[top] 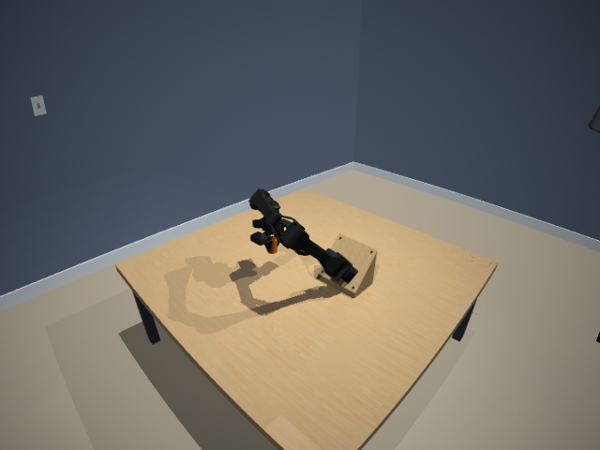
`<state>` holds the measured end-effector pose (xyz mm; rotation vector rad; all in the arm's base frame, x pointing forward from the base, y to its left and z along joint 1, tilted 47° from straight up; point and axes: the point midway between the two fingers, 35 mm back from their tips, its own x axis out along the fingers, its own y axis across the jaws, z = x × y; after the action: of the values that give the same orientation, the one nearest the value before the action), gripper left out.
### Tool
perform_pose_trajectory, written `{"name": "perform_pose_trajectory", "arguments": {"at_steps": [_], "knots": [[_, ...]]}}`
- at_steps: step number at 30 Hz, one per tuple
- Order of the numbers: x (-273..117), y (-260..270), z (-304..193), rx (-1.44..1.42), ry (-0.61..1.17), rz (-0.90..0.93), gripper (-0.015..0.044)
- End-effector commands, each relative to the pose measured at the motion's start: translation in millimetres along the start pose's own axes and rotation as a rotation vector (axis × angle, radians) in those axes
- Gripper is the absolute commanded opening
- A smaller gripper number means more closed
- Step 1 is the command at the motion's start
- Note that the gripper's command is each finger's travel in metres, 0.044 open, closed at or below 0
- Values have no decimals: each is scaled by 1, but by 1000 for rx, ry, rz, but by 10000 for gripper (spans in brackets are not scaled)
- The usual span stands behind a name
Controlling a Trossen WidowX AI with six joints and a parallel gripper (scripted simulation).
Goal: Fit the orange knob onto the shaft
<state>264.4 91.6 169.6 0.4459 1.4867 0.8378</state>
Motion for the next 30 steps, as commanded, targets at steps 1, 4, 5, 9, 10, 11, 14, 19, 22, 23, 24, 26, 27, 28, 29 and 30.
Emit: {"name": "perform_pose_trajectory", "arguments": {"at_steps": [1,4,5,9,10,11,14,19,22,23,24,26,27,28,29,30], "knots": [[-25,0,-4,9,-9,2,0],[-26,0,-4,10,-9,3,0],[-26,0,-4,10,-9,3,0],[-25,-7,-1,7,-8,1,0],[-24,-10,0,7,-8,0,0],[-24,-13,1,6,-7,0,0],[-23,-22,5,3,-6,-2,0],[-21,-37,10,-2,-4,-5,0],[-19,-46,13,-4,-3,-6,0],[-19,-49,14,-5,-2,-7,0],[-18,-52,15,-6,-2,-7,0],[-17,-58,16,-7,-1,-8,0],[-17,-62,17,-7,0,-9,0],[-16,-65,18,-7,1,-10,0],[-16,-68,18,-7,1,-11,0],[-15,-71,19,-7,2,-12,0]]}}
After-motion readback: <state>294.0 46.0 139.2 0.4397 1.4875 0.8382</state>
